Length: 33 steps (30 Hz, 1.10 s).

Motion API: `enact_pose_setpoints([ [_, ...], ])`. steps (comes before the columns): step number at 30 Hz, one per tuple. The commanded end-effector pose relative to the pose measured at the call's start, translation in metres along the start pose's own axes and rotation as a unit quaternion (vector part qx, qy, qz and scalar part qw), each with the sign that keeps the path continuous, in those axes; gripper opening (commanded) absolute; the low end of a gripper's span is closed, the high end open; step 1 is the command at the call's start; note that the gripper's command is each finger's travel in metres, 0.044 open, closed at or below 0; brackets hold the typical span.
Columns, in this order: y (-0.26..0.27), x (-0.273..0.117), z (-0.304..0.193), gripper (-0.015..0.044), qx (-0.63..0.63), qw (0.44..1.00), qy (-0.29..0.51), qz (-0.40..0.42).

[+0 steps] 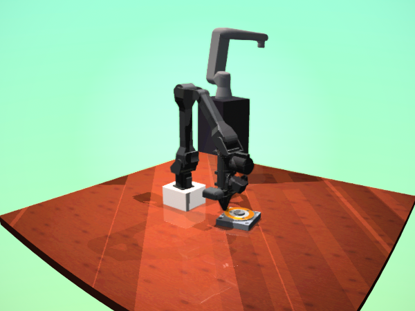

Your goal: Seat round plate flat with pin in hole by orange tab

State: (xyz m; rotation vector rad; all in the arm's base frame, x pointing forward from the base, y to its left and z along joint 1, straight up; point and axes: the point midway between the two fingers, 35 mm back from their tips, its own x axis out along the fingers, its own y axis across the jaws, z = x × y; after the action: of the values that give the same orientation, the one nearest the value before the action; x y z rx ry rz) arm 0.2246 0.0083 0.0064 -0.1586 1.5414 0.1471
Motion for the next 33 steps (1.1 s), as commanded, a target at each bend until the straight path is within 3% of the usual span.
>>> enact_pose_setpoints([
  [1, 0.003, 0.000, -0.003, 0.0000, 0.002, 1.000, 0.002, 0.003],
  [7, 0.006, 0.000, -0.003, 0.0000, 0.002, 1.000, 0.002, 0.003],
  [17, 0.004, -0.045, -0.004, 0.0000, 0.002, 1.000, 0.002, 0.003],
  [33, 0.004, -0.038, -0.003, 0.0000, 0.001, 1.000, 0.001, 0.000],
])
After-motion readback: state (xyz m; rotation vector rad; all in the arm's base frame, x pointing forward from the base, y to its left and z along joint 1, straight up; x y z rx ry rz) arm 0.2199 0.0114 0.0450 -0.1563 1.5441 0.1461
